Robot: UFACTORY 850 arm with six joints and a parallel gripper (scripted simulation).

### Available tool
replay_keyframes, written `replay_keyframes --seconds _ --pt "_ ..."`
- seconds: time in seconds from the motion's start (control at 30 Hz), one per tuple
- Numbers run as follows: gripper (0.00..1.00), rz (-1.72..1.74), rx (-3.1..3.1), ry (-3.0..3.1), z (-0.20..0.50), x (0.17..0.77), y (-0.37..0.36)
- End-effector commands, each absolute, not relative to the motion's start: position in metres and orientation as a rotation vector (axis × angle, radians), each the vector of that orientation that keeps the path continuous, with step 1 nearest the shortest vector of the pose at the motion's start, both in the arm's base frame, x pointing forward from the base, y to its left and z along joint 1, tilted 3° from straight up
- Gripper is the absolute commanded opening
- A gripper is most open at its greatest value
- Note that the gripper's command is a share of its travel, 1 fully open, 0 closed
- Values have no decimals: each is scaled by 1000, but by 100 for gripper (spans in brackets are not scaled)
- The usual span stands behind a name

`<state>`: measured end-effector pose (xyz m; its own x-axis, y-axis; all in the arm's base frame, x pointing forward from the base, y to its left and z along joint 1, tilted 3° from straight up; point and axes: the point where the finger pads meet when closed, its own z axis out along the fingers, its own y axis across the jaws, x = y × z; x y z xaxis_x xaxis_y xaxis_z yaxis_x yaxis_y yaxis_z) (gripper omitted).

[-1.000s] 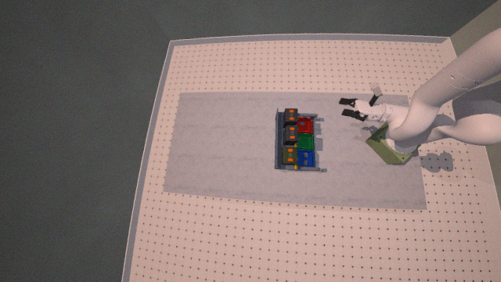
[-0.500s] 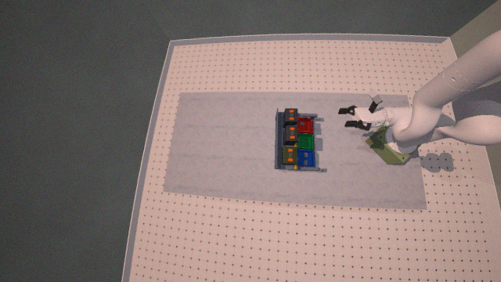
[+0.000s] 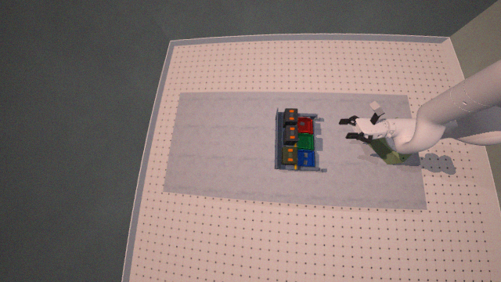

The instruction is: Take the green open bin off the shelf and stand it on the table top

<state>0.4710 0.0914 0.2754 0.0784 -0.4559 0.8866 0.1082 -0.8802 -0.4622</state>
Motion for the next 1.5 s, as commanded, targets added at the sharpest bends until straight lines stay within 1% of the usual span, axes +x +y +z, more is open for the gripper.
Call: replay_keyframes --seconds 0.0,0.07,0.23,0.63,0.8,1.2,1.37,1.47 --pt "100 -1856 -1953 345 276 471 92" --pt "100 -1856 -1953 345 276 471 92" --pt "100 -1723 -1909 135 276 455 144" --pt "100 -1723 -1909 135 276 455 144" --pt "100 -1723 -1909 135 276 442 187" --pt "100 -1723 -1909 135 276 442 187" --pt "100 -1584 -1852 -63 276 415 235" --pt "100 -1584 -1852 -63 276 415 235"
